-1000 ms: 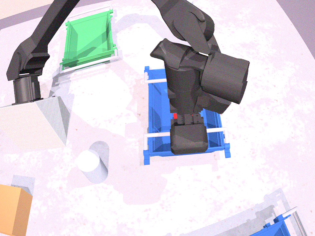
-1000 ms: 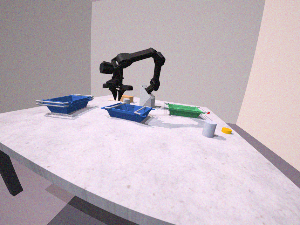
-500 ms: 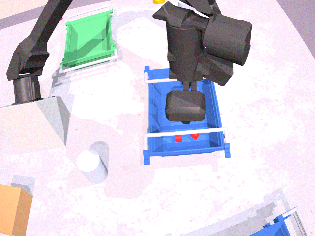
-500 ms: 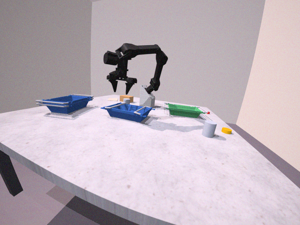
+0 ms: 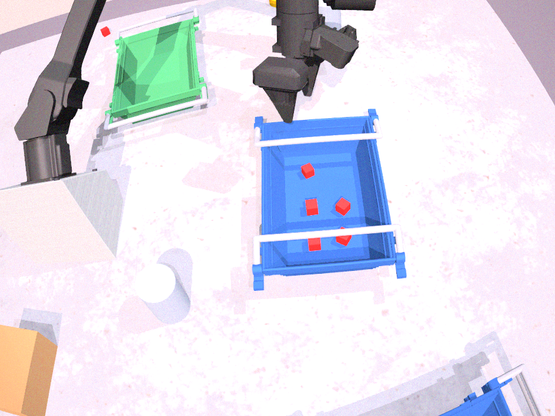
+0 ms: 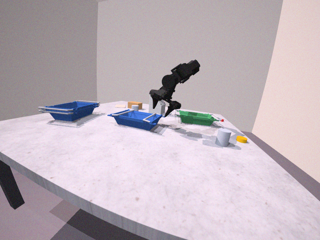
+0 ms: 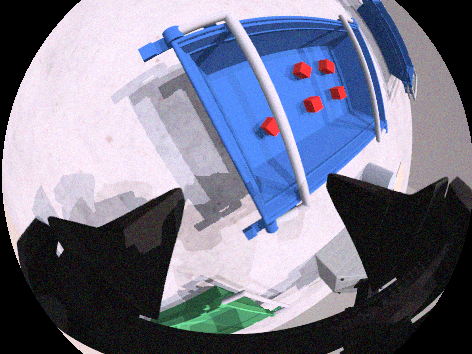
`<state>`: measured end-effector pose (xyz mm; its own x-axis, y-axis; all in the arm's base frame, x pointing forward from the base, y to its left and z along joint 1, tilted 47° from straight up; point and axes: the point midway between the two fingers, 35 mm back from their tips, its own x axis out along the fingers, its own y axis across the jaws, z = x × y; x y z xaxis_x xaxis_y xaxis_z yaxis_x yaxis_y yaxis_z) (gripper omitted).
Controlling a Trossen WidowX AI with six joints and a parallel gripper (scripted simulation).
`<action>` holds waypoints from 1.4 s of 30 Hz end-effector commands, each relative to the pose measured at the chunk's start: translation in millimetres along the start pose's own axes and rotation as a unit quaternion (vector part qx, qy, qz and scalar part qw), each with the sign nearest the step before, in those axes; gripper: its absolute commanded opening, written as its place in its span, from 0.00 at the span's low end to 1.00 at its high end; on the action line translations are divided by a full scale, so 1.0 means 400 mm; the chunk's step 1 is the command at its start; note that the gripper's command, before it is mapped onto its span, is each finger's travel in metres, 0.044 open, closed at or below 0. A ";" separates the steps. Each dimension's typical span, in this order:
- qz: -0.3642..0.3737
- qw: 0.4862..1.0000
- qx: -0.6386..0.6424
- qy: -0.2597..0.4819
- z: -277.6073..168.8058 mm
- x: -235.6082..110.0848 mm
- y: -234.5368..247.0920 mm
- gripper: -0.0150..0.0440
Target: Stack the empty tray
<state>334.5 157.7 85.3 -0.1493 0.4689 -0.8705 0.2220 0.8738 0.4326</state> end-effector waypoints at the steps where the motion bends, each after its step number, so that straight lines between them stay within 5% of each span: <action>1: -0.022 0.998 0.054 -0.023 -0.119 0.007 0.095 1.00; 19: 0.062 0.952 0.285 -0.089 -0.591 -0.026 0.225 1.00; 35: 0.137 0.857 0.489 0.089 -0.948 -0.100 0.132 1.00; 42: 0.135 0.850 0.499 0.101 -0.961 -0.105 0.124 1.00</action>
<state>-7.4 237.5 233.7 -0.0799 0.7190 -0.6904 0.9482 0.2684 0.1698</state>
